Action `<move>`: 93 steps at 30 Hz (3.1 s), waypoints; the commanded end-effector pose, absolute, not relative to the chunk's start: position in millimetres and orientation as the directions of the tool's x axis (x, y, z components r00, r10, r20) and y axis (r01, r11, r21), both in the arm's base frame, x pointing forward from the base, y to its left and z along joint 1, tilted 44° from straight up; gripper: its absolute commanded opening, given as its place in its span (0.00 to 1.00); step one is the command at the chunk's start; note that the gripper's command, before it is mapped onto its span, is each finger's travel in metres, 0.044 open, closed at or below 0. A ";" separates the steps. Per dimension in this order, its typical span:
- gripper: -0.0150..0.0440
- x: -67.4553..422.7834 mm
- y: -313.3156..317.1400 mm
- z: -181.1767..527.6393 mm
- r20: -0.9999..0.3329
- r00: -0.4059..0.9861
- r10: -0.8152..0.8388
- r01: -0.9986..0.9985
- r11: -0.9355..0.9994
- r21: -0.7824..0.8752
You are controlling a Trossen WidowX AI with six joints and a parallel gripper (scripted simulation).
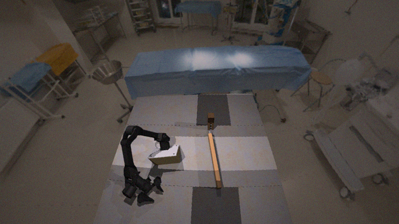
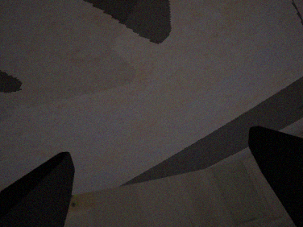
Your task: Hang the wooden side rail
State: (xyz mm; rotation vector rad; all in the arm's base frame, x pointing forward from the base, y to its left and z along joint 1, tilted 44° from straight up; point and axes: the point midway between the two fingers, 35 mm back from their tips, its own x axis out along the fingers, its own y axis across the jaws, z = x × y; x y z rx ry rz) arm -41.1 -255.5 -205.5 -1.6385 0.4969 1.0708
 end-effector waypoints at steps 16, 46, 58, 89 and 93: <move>1.00 -31.0 -393.1 -61.7 -0.837 0.513 0.190 -0.762 -0.348 -0.546; 1.00 270.4 -249.4 86.5 -0.737 0.605 0.303 -0.213 -0.830 -0.516; 1.00 317.4 -80.1 140.7 -0.605 0.592 0.533 0.208 -0.826 -0.524; 1.00 291.4 35.8 166.2 -0.494 0.484 0.722 0.497 -0.691 -0.524; 1.00 297.1 33.6 168.5 -0.511 0.460 0.727 0.532 -0.686 -0.497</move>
